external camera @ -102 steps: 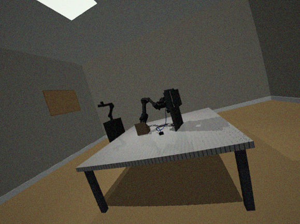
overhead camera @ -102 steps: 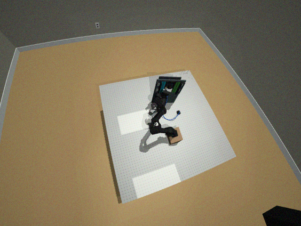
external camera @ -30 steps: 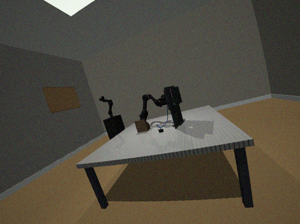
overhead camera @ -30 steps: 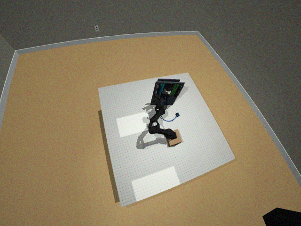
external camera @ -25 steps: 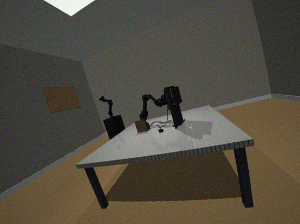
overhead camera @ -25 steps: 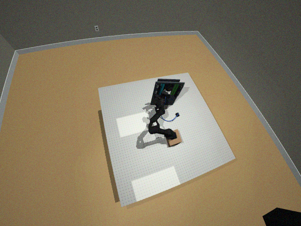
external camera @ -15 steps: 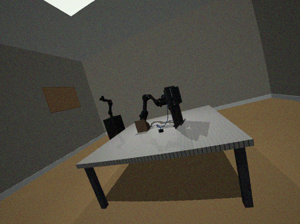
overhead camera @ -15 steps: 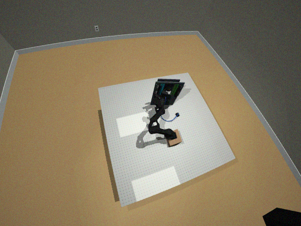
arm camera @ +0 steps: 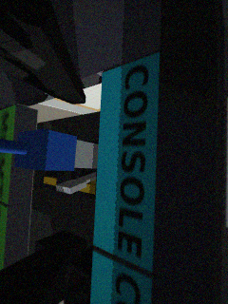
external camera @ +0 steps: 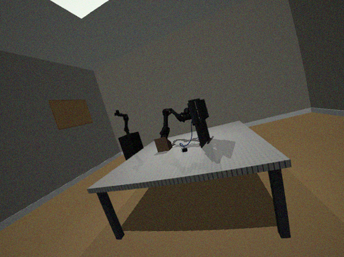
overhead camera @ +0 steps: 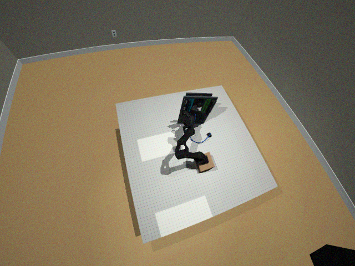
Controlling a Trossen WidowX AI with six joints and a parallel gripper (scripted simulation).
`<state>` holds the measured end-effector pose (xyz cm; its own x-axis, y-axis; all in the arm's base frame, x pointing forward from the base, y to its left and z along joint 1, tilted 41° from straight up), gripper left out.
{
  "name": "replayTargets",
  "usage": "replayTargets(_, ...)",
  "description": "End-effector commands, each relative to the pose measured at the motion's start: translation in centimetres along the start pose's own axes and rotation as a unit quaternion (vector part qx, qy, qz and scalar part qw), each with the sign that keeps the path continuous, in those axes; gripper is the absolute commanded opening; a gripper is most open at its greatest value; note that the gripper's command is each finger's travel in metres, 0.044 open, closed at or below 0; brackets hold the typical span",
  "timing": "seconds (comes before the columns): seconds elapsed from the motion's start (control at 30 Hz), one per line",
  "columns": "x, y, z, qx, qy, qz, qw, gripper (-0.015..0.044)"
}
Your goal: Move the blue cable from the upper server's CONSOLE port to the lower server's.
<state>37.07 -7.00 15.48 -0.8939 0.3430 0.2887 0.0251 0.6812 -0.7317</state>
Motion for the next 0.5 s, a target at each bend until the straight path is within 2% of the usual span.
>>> replayTargets(0.0,0.32,-0.01,0.11,0.003,0.000,-0.003,1.000,0.0440)
replayTargets(0.47,1.10,-0.48,0.34,0.003,0.000,-0.003,1.000,0.0440)
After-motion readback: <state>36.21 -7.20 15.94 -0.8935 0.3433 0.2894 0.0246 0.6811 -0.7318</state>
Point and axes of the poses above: the point midway between the two fingers, 35 mm back from their tips, its own x axis back along the fingers, its own y axis across the jaws, z = x × y, the point moved 4 cm from there along x, back along the fingers, and after that the axes turned 2 degrees about -x, right-handed, at the moved point
